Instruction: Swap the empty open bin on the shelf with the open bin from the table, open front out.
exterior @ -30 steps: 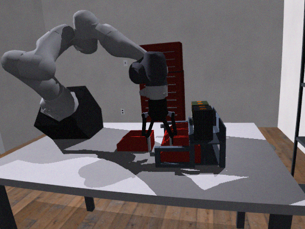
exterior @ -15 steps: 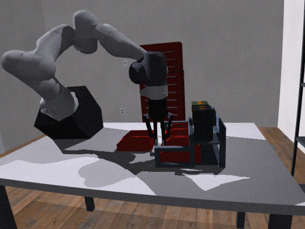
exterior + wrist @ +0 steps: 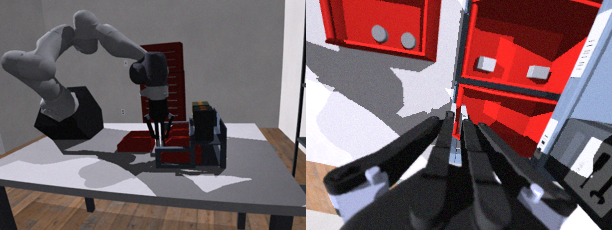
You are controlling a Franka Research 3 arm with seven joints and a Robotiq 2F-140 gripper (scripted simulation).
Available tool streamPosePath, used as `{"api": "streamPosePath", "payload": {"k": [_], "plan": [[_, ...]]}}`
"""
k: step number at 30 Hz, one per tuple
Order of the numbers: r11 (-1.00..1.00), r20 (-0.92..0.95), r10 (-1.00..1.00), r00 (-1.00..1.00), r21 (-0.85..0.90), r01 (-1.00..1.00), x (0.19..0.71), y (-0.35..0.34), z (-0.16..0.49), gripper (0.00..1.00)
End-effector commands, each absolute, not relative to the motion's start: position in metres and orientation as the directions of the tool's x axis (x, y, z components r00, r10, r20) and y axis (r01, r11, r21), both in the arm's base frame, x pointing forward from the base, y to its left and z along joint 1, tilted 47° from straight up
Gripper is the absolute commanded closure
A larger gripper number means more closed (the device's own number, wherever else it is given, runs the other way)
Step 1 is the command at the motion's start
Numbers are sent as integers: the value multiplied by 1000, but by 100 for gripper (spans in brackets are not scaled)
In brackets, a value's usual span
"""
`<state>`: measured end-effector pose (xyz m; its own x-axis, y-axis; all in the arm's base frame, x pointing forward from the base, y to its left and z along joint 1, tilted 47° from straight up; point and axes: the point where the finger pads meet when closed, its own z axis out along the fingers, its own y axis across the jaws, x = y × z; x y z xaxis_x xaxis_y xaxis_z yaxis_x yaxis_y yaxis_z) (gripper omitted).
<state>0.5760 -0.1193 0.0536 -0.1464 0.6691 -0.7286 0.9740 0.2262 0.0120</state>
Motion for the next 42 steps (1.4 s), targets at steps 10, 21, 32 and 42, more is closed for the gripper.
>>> {"api": "streamPosePath", "payload": {"k": [10, 21, 32, 42], "plan": [[230, -727, 670, -151, 11, 973, 577, -119, 52, 100], [230, -727, 670, -151, 11, 973, 577, -119, 52, 100], [230, -727, 670, -151, 11, 973, 576, -116, 55, 100], [230, -727, 670, -151, 11, 973, 575, -109, 62, 100]]}}
